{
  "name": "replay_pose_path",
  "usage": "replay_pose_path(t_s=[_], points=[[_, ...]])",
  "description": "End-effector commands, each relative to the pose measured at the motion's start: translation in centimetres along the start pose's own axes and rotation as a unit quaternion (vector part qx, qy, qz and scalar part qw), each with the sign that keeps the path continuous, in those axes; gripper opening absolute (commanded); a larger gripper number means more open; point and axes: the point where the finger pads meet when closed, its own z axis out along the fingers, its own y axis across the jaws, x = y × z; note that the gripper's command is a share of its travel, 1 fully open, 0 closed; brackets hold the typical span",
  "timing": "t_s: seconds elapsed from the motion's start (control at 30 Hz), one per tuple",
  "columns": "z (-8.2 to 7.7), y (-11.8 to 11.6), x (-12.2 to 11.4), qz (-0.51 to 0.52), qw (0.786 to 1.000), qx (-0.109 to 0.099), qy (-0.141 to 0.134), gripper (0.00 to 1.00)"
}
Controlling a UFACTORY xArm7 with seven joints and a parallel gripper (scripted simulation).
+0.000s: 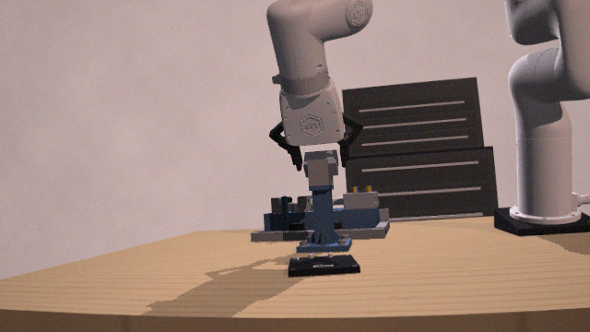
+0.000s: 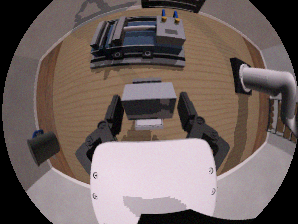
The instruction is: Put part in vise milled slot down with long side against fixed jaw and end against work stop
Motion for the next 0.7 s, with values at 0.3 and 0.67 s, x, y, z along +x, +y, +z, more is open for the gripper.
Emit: replay_pose_path(t_s=[0.3, 0.67], points=[[-0.13, -0.11, 0.03, 0.001, 1.000, 0.001, 0.015, 0.89], [-0.13, -0.12, 0.02, 0.001, 1.000, 0.001, 0.022, 0.89]])
